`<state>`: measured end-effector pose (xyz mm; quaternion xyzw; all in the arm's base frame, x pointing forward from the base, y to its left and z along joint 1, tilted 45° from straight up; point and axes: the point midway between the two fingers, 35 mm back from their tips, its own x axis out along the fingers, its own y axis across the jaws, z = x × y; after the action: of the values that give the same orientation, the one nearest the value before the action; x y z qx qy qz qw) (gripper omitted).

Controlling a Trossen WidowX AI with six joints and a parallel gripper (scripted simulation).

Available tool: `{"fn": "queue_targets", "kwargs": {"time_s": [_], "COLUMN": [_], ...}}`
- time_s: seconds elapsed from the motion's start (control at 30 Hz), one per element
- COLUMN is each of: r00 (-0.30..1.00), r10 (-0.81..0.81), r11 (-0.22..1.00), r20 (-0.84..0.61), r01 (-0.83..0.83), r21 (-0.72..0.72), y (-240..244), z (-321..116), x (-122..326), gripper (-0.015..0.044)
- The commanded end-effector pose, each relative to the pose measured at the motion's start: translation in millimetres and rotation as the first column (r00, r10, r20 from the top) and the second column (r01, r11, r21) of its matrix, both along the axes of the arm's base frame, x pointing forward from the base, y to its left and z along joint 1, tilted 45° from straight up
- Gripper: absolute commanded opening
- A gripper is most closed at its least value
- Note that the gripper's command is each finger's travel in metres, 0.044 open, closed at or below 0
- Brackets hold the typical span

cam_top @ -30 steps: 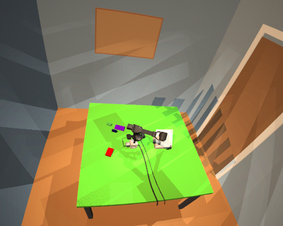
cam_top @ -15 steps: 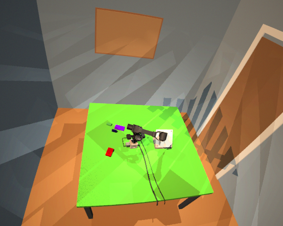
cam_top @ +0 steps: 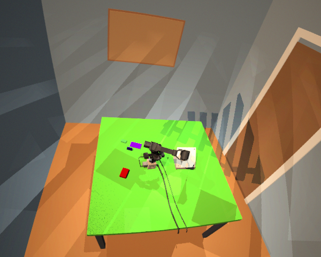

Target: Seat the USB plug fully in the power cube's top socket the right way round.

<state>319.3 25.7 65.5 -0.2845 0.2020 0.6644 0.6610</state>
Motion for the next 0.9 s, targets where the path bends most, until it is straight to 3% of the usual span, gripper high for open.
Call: {"fn": "queue_targets", "kwargs": {"time_s": [0.0,0.87], "r00": [1.000,1.000], "r10": [-0.001,-0.001], "r11": [1.000,1.000], "r20": [-0.003,-0.003], "r01": [0.001,0.001], "r21": [0.004,0.004], "y": [1.6,3.8], "z": [-0.8,-3.0], "x": [-0.2,-0.1], "gripper": [0.0000,0.0000]}}
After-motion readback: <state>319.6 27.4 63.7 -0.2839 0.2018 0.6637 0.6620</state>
